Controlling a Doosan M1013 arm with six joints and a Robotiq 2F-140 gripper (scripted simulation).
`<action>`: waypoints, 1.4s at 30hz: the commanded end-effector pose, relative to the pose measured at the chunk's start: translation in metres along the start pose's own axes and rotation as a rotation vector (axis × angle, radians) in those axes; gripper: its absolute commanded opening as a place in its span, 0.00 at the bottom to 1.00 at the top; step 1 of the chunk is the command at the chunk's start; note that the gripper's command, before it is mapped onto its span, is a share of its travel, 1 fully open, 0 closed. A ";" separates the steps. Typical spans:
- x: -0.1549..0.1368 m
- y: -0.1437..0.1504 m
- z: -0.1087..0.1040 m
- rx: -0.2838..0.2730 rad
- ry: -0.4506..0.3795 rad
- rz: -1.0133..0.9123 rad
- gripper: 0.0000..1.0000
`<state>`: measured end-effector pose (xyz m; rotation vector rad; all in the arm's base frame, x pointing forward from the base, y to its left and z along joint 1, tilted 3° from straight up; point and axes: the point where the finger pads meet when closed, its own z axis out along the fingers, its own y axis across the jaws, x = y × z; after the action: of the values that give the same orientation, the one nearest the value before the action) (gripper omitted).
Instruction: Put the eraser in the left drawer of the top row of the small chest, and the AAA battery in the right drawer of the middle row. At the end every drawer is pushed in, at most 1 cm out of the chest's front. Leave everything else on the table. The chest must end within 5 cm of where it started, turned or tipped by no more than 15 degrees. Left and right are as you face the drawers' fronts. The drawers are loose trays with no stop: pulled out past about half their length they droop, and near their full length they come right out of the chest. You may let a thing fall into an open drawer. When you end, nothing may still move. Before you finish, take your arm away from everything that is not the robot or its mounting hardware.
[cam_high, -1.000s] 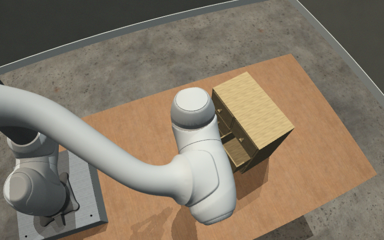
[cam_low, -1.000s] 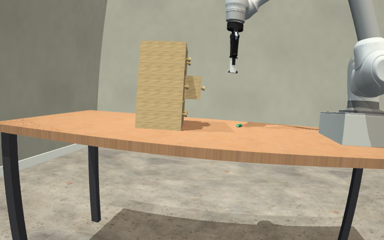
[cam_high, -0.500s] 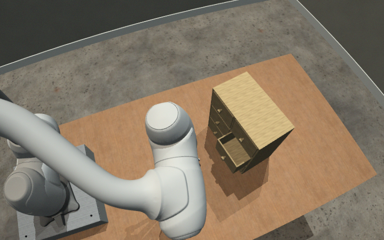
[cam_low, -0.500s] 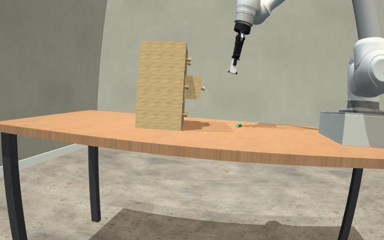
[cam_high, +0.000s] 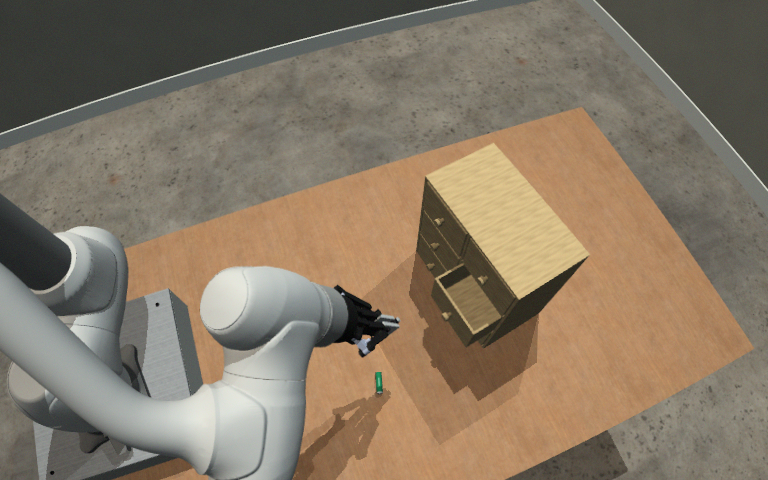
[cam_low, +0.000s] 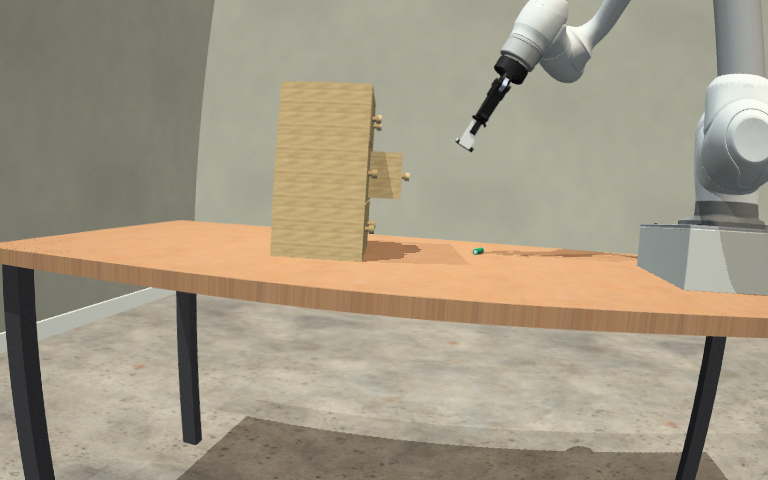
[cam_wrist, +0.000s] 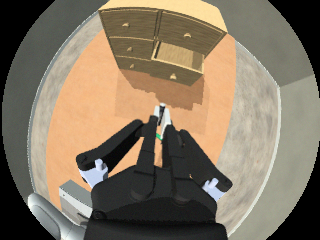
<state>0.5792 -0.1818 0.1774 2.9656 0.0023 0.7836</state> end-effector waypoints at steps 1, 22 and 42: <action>-0.001 -0.002 0.001 0.023 0.084 -0.005 0.03; -0.007 -0.002 0.002 0.025 0.302 -0.003 0.03; -0.014 -0.002 0.003 0.025 0.548 0.000 0.03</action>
<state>0.5695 -0.1838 0.1716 2.7372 0.0358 1.4605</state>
